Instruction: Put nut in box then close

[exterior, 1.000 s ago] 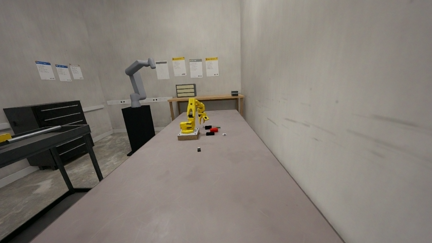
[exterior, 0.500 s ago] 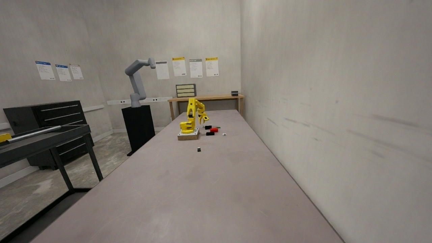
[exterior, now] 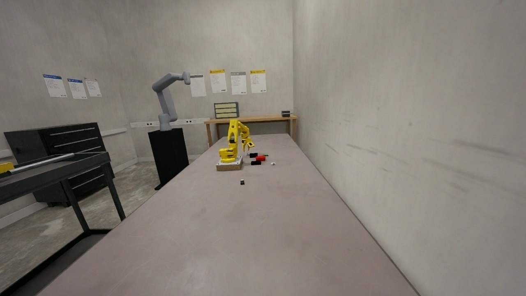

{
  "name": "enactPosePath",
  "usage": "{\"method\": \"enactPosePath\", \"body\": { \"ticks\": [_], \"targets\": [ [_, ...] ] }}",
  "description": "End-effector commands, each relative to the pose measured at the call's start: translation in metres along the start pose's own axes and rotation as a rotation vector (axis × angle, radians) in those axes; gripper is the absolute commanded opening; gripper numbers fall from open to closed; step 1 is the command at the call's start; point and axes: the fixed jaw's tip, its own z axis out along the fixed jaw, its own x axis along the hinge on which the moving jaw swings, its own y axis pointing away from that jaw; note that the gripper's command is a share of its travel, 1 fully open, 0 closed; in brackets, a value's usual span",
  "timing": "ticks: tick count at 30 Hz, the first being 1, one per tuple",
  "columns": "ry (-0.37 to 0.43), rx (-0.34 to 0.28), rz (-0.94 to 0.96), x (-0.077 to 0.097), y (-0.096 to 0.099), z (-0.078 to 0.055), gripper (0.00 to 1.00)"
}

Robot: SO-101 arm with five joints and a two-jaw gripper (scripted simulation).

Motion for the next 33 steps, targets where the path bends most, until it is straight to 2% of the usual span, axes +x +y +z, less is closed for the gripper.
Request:
{"method": "enactPosePath", "body": {
  "ticks": [1,17,33],
  "targets": [
    [-0.014,0.022,-0.015,-0.001,-0.005,0.006,0.19],
    [-0.014,0.022,-0.015,-0.001,-0.005,0.008,0.19],
    [-0.014,0.022,-0.015,-0.001,-0.005,0.017,0.19]
  ]
}}
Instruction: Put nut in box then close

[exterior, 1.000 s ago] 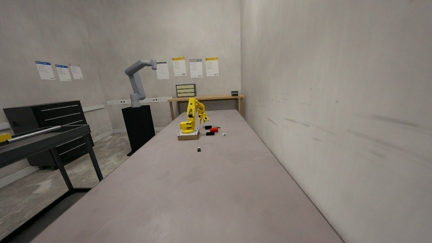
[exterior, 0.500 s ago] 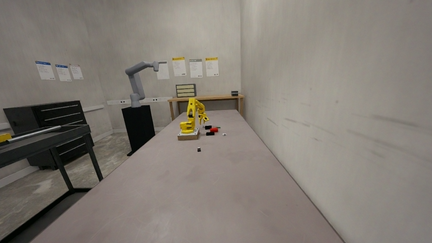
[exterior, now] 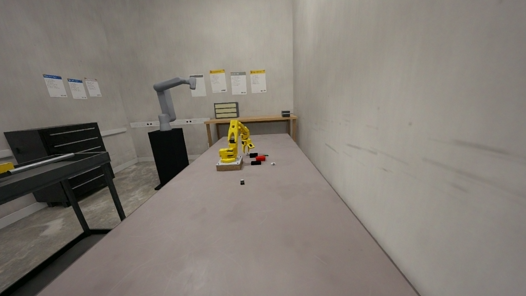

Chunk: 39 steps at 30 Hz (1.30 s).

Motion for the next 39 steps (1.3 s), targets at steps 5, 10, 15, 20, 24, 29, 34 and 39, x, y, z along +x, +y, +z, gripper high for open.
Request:
{"method": "enactPosePath", "body": {
  "ticks": [5,10,15,20,24,29,34,39],
  "targets": [
    [-0.013,0.021,-0.015,-0.001,-0.005,0.011,0.19],
    [-0.013,0.021,-0.015,-0.001,-0.005,0.013,0.19],
    [-0.013,0.021,-0.015,-0.001,-0.005,0.016,0.19],
    [-0.013,0.021,-0.015,-0.001,-0.005,0.017,0.19],
    [-0.013,0.021,-0.015,-0.001,-0.005,0.017,0.19],
    [-0.013,0.021,-0.015,-0.001,-0.005,0.017,0.19],
    [-0.013,0.021,-0.015,-0.002,-0.005,0.019,0.19],
    [-0.013,0.021,-0.015,-0.002,-0.006,0.021,0.19]
  ]
}}
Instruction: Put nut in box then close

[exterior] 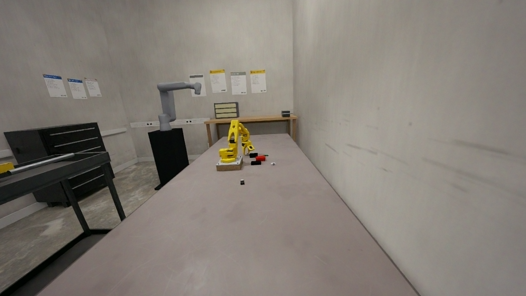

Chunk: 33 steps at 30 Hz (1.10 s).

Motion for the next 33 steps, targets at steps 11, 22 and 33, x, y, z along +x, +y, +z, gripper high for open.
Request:
{"method": "enactPosePath", "body": {
  "ticks": [11,22,33],
  "targets": [
    [-0.013,0.021,-0.014,-0.0018,-0.0052,0.0062,0.18],
    [-0.013,0.021,-0.014,-0.0018,-0.0052,0.0062,0.12],
    [-0.013,0.021,-0.014,-0.0018,-0.0052,0.0062,0.07]
  ]
}}
